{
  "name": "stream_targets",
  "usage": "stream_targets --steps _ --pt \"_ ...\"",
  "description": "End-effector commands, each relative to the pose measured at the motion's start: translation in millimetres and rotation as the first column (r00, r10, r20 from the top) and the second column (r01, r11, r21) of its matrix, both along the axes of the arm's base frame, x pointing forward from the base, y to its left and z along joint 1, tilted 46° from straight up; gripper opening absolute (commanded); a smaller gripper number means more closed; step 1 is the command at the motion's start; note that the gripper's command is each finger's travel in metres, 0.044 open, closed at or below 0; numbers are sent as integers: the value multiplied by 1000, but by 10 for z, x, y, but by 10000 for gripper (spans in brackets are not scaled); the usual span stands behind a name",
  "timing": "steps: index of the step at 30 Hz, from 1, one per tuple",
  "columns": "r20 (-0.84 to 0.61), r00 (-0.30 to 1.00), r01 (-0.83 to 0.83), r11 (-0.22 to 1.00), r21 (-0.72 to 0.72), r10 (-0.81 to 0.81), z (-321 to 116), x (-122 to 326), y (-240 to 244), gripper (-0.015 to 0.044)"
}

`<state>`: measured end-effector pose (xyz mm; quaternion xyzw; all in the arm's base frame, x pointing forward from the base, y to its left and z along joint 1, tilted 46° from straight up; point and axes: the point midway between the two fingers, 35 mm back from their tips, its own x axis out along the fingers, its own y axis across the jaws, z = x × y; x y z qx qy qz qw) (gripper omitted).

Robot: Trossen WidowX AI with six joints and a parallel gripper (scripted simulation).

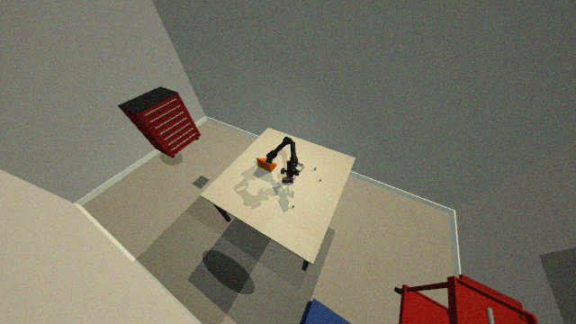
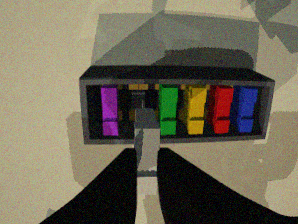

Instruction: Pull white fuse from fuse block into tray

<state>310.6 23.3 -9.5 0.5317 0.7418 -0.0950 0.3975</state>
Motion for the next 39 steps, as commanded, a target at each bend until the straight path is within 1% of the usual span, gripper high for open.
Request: stream_targets --steps 1,5,19,27,36,39 --pt "9 1000 -4 1000 -5 4 36 12 -34 0" --pt "9 1000 -4 1000 -9 4 109 20 31 0" --pt "12 1000 1 1000 -27 -1 784 -60 660 0" --pt "12 1000 1 1000 -21 -1 1156 -232 1005 0" --pt "7 1000 -3 1000 0 3 1553 -526 1351 0" --pt "6 1000 -4 1000 4 4 1616 -584 1403 0"
